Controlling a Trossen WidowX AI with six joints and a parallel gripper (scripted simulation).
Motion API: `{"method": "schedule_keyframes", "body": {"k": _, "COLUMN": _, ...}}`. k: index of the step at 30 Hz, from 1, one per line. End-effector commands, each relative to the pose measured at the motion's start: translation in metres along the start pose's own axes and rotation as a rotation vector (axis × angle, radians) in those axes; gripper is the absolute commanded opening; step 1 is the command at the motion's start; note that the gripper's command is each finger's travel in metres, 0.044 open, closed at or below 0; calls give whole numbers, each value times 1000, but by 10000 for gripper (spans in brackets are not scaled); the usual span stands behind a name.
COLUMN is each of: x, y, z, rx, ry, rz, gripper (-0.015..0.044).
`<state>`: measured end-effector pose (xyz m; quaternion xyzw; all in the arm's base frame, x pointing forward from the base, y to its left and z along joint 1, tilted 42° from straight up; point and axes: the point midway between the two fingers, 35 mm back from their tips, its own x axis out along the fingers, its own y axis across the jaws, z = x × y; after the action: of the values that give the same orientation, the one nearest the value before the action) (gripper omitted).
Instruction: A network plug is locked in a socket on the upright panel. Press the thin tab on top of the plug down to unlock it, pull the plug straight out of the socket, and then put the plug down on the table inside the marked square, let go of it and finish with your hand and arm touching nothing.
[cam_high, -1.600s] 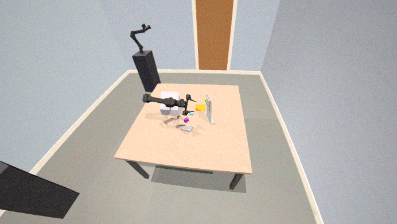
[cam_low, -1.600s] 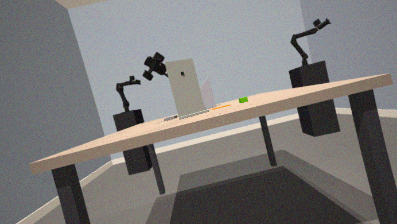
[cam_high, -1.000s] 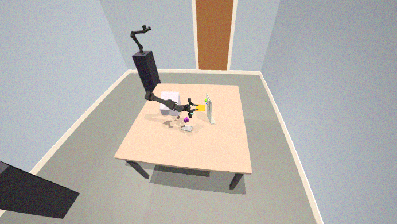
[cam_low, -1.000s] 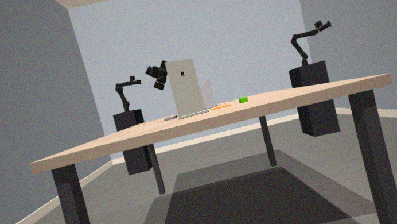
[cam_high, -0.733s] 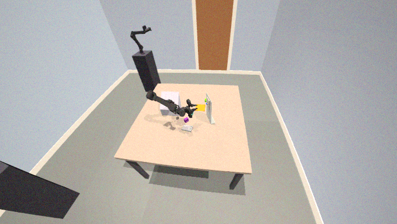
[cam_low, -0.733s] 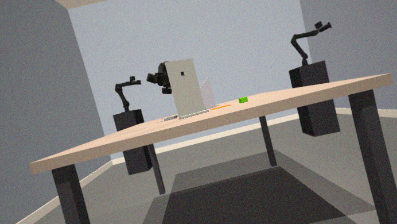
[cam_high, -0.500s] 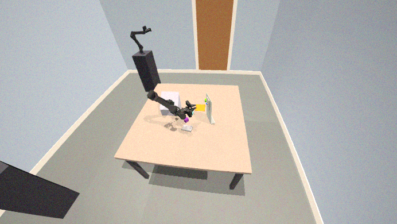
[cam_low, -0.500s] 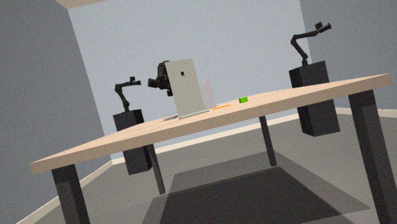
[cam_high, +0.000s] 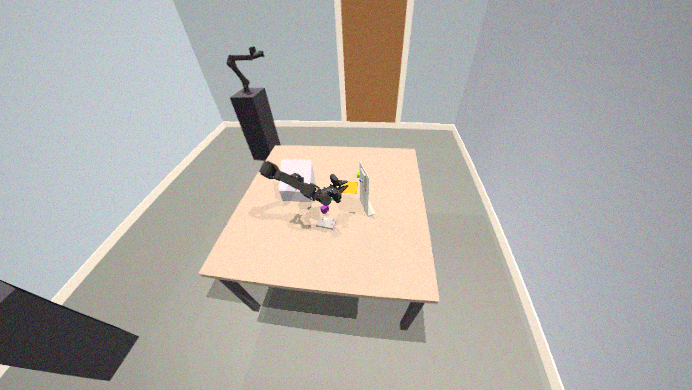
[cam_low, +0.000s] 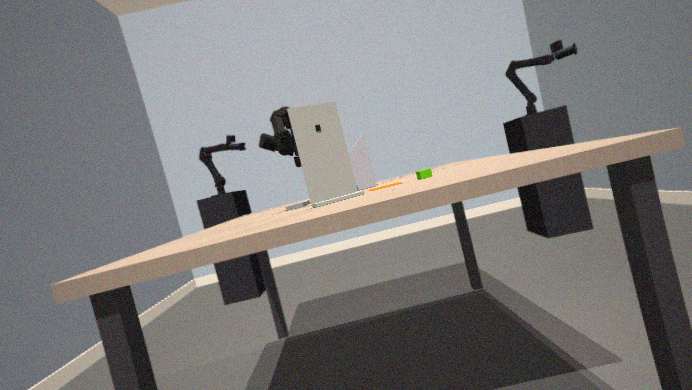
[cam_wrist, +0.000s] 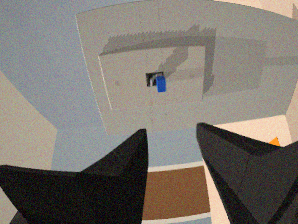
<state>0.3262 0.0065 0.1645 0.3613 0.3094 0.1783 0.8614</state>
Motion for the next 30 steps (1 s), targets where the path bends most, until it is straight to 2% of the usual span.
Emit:
{"method": "schedule_keyframes", "body": {"k": 1, "x": 17, "y": 1, "z": 5, "rx": 4, "ry": -6, "rz": 1, "gripper": 156}}
{"method": "schedule_keyframes", "body": {"k": 30, "x": 56, "y": 2, "z": 17, "rx": 5, "ry": -7, "rz": 3, "gripper": 156}}
